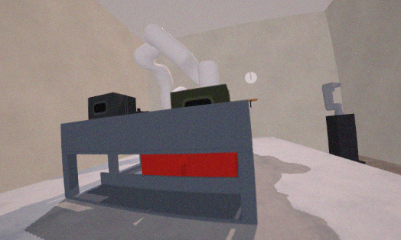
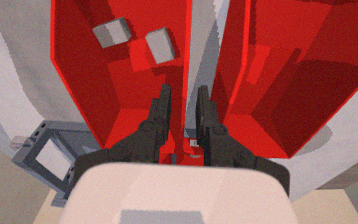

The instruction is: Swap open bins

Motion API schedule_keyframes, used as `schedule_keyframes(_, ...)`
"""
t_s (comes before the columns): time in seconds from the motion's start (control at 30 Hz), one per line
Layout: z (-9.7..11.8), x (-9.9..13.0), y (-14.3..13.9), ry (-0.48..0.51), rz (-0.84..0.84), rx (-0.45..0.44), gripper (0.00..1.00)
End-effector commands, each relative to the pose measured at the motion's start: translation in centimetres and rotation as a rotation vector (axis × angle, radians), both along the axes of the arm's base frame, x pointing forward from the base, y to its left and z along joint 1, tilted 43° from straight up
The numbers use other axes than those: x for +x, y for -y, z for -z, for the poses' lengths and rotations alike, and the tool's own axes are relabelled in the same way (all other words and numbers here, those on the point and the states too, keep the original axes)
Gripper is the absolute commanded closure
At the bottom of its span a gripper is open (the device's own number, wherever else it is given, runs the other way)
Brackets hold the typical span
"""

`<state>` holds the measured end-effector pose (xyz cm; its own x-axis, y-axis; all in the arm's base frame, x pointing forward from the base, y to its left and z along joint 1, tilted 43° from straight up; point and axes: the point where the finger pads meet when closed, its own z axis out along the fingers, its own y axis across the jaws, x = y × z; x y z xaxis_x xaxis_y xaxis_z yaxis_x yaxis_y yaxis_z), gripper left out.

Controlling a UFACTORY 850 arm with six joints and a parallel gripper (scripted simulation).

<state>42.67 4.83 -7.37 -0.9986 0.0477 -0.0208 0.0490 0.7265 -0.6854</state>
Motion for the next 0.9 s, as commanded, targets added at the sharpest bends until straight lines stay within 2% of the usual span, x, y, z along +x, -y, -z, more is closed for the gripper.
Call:
schedule_keyframes(0.0,0.3,0.1,0.2,0.002,-0.001,0.001,0.74)
schedule_keyframes(0.43,1.4,0.1,1.3,0.002,-0.001,0.001,0.74)
schedule_keyframes(0.87,1.6,0.1,1.5,0.002,-0.001,0.001,0.74)
